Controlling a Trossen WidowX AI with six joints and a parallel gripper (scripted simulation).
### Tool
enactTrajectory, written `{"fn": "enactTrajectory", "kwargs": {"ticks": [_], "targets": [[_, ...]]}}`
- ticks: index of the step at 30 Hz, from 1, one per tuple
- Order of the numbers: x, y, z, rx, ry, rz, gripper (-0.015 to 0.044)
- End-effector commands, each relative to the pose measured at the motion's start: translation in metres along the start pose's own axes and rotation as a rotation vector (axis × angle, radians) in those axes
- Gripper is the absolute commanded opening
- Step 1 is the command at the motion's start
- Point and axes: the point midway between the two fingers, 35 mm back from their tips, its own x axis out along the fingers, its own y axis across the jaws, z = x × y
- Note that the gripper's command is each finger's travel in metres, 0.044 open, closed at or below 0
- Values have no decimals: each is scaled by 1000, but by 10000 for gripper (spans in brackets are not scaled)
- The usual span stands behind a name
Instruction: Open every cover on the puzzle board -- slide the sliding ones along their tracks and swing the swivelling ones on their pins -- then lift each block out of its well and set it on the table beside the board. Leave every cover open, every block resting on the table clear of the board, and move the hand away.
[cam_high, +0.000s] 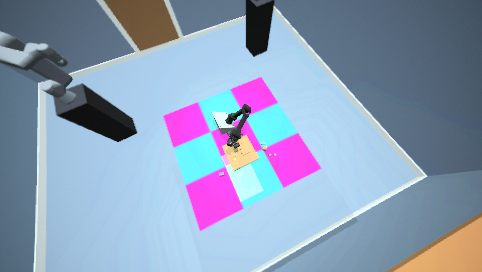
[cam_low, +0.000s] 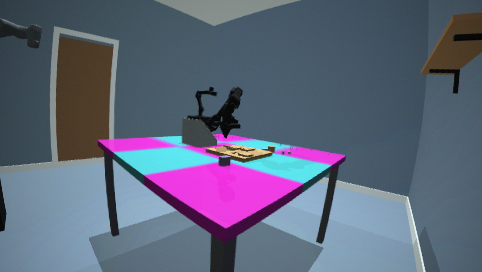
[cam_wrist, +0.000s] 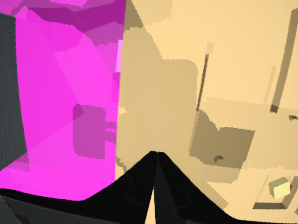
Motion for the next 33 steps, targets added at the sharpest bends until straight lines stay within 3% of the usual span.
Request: {"fn": "enactTrajectory", "kwargs": {"ticks": [1, 33], "targets": [[0, 0, -1, -7, 4, 2, 0], [24, -1, -2, -7, 5, 1, 0]]}}
